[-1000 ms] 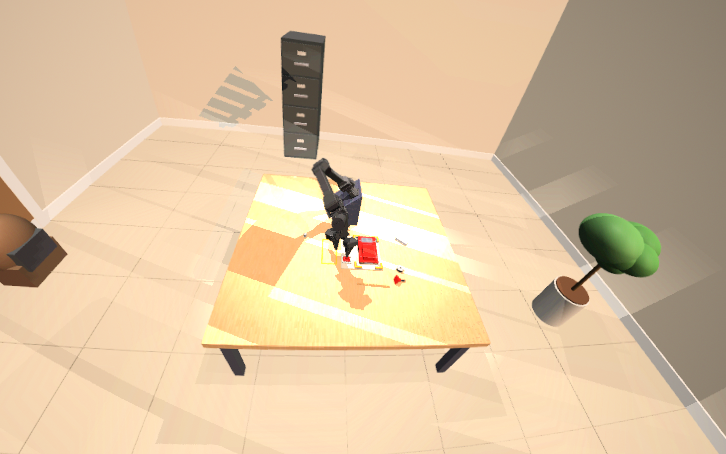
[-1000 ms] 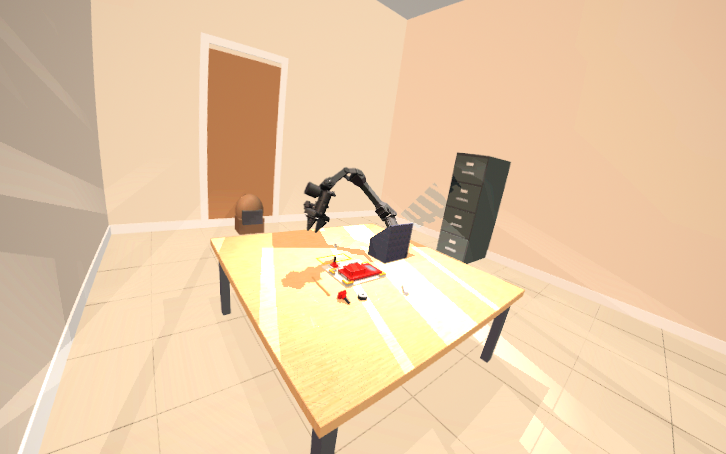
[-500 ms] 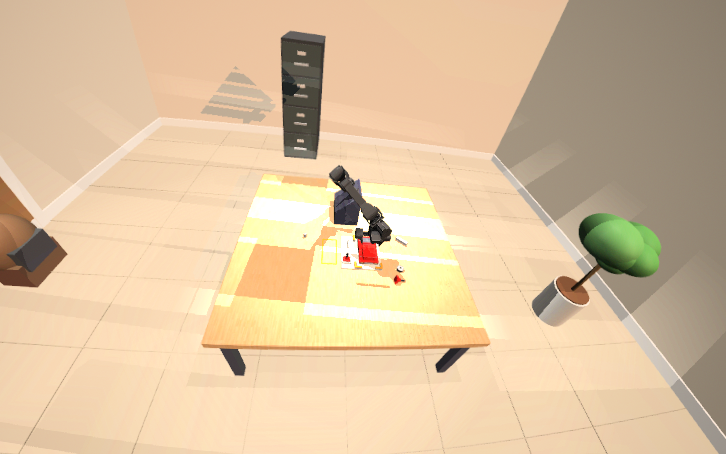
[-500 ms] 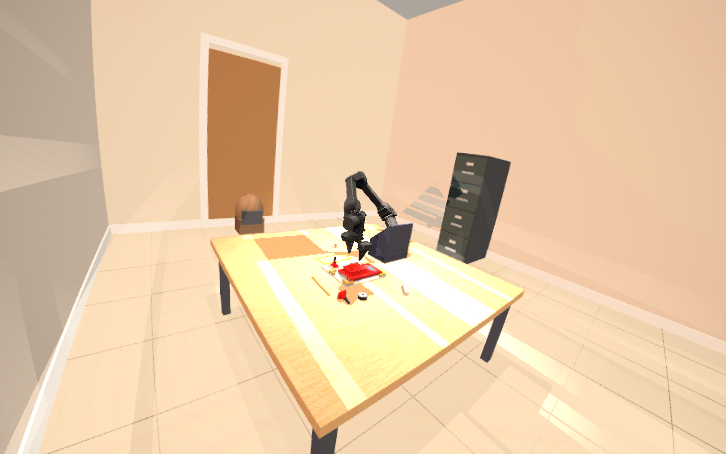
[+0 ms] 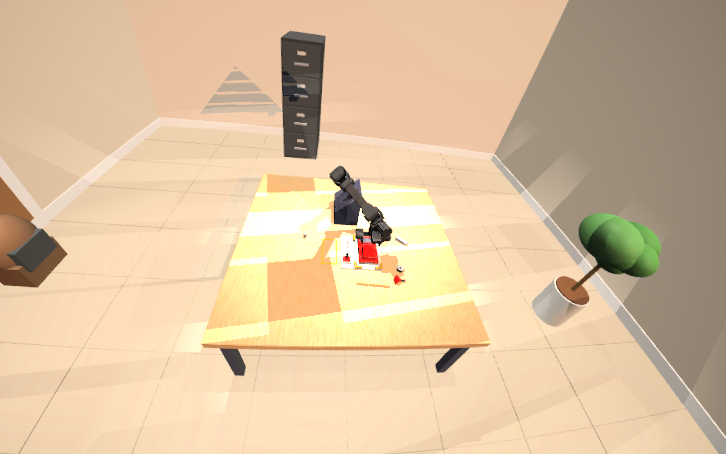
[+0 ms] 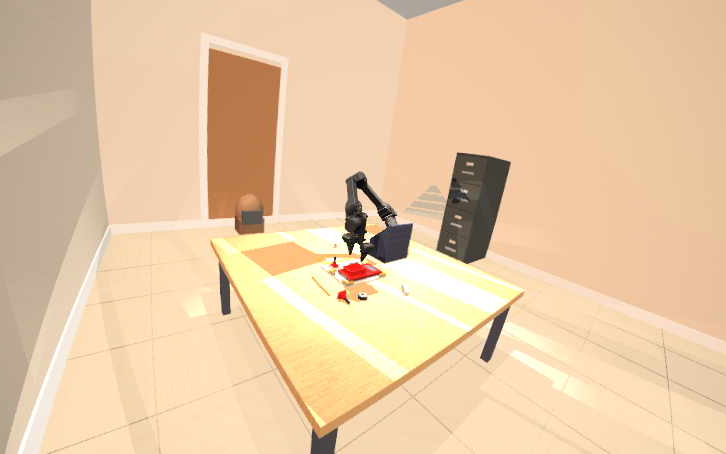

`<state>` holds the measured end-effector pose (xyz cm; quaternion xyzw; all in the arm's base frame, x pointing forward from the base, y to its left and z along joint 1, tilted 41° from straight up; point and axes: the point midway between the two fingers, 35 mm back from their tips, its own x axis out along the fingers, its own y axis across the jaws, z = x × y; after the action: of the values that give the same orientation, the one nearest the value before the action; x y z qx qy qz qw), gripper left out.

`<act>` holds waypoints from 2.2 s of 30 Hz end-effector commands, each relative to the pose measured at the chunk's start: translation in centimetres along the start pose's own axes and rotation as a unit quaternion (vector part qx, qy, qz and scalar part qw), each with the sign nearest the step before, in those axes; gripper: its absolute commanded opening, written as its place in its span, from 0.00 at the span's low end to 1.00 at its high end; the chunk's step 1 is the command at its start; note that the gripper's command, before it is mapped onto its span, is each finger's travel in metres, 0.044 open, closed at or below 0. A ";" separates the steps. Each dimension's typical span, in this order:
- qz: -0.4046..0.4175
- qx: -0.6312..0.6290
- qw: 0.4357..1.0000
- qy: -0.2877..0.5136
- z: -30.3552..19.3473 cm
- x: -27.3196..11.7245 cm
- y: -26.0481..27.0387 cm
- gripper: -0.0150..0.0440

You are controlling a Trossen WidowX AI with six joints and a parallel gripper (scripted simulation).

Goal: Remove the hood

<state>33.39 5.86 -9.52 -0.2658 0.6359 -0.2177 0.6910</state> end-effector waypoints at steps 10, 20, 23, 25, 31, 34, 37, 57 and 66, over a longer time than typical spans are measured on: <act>-0.002 -0.004 1.000 -0.001 0.0 1.2 0.0 1.00; -0.002 -0.004 1.000 -0.001 -0.1 2.2 0.0 1.00; -0.002 -0.004 1.000 -0.001 -0.1 2.4 0.0 1.00; -0.002 -0.004 1.000 -0.001 -0.1 2.6 0.0 1.00; -0.002 -0.004 1.000 -0.001 -0.2 3.2 0.0 1.00; -0.003 -0.004 1.000 -0.001 -0.2 3.5 0.0 1.00; -0.003 -0.004 1.000 -0.001 -0.2 3.8 0.0 1.00; -0.003 -0.004 1.000 -0.001 -0.3 5.0 0.0 1.00; -0.003 -0.004 1.000 -0.001 -0.3 5.5 0.0 1.00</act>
<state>33.57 2.44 -13.61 -0.2677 0.6359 -0.2184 0.6901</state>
